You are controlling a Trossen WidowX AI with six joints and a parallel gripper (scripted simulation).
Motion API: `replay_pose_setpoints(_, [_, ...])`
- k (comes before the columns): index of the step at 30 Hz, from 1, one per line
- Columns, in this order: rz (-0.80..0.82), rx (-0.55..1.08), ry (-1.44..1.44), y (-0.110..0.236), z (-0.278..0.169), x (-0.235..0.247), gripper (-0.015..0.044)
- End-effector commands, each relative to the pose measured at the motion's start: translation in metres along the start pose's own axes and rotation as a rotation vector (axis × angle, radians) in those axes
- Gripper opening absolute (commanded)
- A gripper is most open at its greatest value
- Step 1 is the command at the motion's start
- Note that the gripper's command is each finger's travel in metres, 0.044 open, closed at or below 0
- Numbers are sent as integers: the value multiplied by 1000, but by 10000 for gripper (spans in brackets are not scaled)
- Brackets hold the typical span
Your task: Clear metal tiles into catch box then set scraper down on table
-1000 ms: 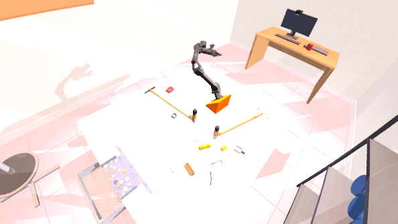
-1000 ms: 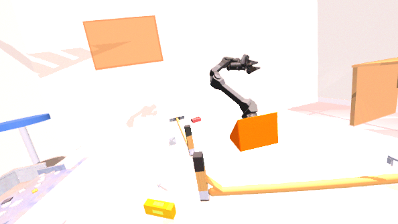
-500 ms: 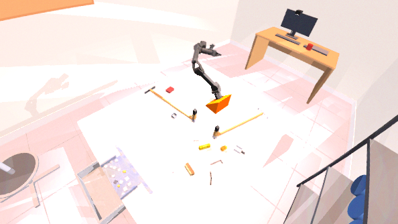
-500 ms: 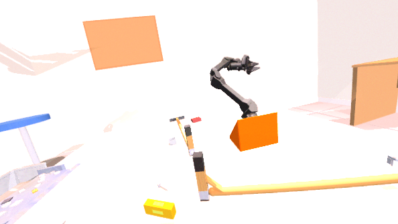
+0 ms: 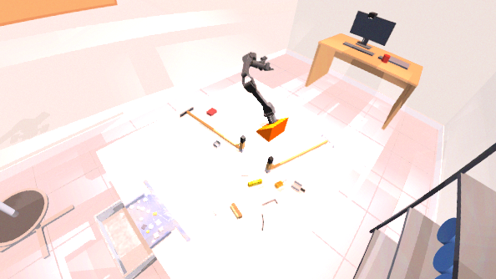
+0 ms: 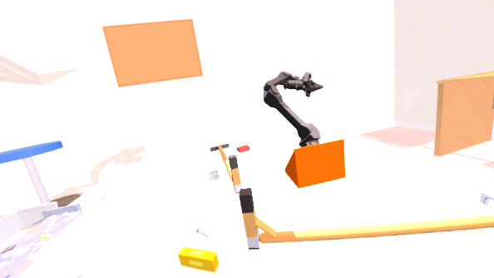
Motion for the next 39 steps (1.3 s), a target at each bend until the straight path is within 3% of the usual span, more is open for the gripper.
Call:
replay_pose_setpoints(1, [40,9,40,-1,-1,12,0])
replay_pose_setpoints(39, [335,68,385,14,-35,107,0])
Point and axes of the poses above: the point midway between the two fingers, 35 mm back from their tips, its own y axis back along the fingers, its own x axis across the jaws, z = x × y, the point moved 1 cm from there along y, back along the fingers, and after that the axes turned 8 degrees about y, right-handed, at the moved point
